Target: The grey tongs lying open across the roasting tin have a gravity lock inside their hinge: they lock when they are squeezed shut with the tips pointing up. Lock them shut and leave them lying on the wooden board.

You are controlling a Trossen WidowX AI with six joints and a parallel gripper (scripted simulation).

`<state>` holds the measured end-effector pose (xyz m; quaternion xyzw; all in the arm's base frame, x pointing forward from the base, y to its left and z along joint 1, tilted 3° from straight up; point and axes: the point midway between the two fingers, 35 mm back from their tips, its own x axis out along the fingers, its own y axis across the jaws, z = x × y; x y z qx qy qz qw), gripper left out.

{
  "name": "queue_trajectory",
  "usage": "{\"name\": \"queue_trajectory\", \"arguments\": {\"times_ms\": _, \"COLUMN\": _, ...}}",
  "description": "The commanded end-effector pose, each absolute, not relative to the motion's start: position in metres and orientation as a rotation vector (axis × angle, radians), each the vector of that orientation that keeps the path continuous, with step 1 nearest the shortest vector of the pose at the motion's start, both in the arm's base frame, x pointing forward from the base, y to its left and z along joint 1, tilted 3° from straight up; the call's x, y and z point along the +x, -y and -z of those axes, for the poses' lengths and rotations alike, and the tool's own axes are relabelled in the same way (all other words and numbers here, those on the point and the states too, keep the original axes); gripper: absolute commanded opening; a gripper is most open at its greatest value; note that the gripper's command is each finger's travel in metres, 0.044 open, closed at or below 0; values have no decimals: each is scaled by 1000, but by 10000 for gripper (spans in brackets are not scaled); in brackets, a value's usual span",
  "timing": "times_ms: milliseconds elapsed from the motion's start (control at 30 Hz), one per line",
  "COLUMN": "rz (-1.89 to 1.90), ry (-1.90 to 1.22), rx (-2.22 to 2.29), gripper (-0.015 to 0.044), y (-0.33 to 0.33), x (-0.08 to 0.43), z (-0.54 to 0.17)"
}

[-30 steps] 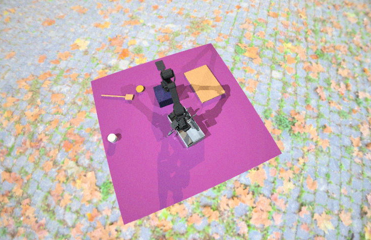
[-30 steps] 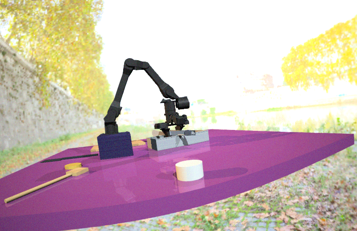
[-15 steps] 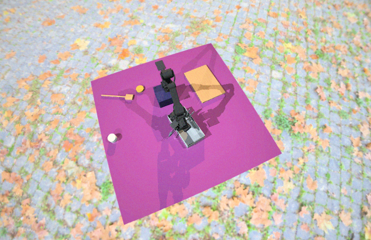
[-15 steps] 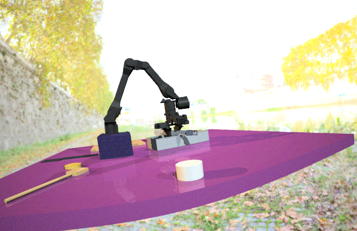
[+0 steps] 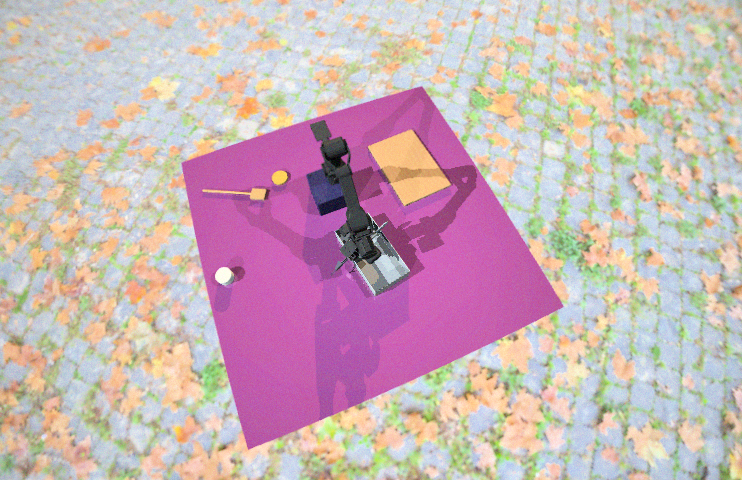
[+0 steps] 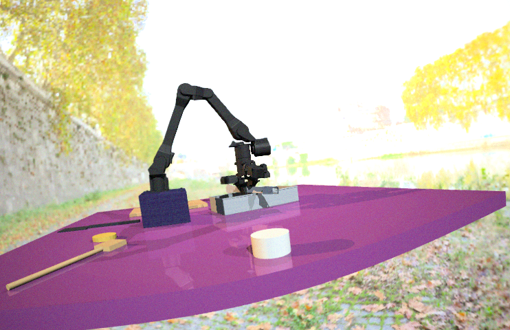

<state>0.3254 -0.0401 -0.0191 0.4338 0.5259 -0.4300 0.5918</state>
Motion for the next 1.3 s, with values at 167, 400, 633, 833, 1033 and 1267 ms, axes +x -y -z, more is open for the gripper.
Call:
{"name": "queue_trajectory", "arguments": {"times_ms": 167, "rz": 1000, "ry": -1224, "rx": 1009, "gripper": -26, "y": 40, "x": 325, "z": 19}}
{"name": "queue_trajectory", "arguments": {"times_ms": 400, "rz": 1000, "ry": -1224, "rx": 1010, "gripper": -150, "y": 39, "x": 329, "z": -7}}
{"name": "queue_trajectory", "arguments": {"times_ms": 633, "rz": 999, "ry": -1230, "rx": 1013, "gripper": -150, "y": 35, "x": 318, "z": -107}}
{"name": "queue_trajectory", "arguments": {"times_ms": 833, "rz": 999, "ry": -1230, "rx": 1013, "gripper": -150, "y": 34, "x": 317, "z": -109}}
{"name": "queue_trajectory", "arguments": {"times_ms": 1033, "rz": 1001, "ry": -1231, "rx": 1006, "gripper": -150, "y": 34, "x": 317, "z": -108}}
{"name": "queue_trajectory", "arguments": {"times_ms": 1267, "rz": 1040, "ry": -1210, "rx": 1055, "gripper": -150, "y": 6, "x": 321, "z": -107}}
